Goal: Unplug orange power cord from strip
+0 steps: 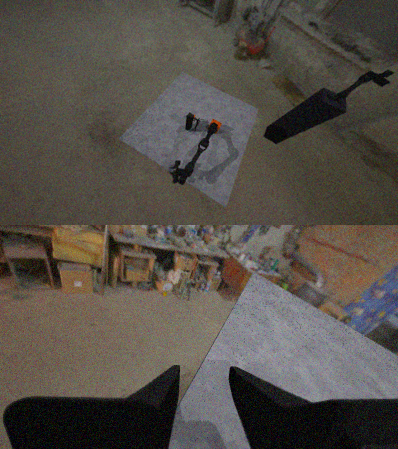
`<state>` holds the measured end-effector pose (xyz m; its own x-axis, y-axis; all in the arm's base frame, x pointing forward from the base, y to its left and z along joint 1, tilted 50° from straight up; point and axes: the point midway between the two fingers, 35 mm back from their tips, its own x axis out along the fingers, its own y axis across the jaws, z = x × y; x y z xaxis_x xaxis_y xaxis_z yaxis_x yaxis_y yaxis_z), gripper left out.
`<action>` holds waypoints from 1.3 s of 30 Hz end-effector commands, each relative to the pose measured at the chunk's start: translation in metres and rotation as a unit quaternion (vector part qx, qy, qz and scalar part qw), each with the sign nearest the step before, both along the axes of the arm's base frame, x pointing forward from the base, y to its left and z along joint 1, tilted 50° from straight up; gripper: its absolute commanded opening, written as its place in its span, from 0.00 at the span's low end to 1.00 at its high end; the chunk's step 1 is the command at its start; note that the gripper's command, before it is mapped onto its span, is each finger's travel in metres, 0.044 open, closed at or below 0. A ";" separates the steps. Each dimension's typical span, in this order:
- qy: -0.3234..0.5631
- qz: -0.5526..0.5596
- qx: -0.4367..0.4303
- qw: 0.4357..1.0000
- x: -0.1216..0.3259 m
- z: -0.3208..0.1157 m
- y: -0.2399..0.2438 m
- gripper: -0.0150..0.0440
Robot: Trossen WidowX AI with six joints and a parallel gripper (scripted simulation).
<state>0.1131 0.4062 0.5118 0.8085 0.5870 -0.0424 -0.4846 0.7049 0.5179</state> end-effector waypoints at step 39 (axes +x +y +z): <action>0.454 -0.196 -0.195 0.847 0.313 -0.335 -0.281 0.53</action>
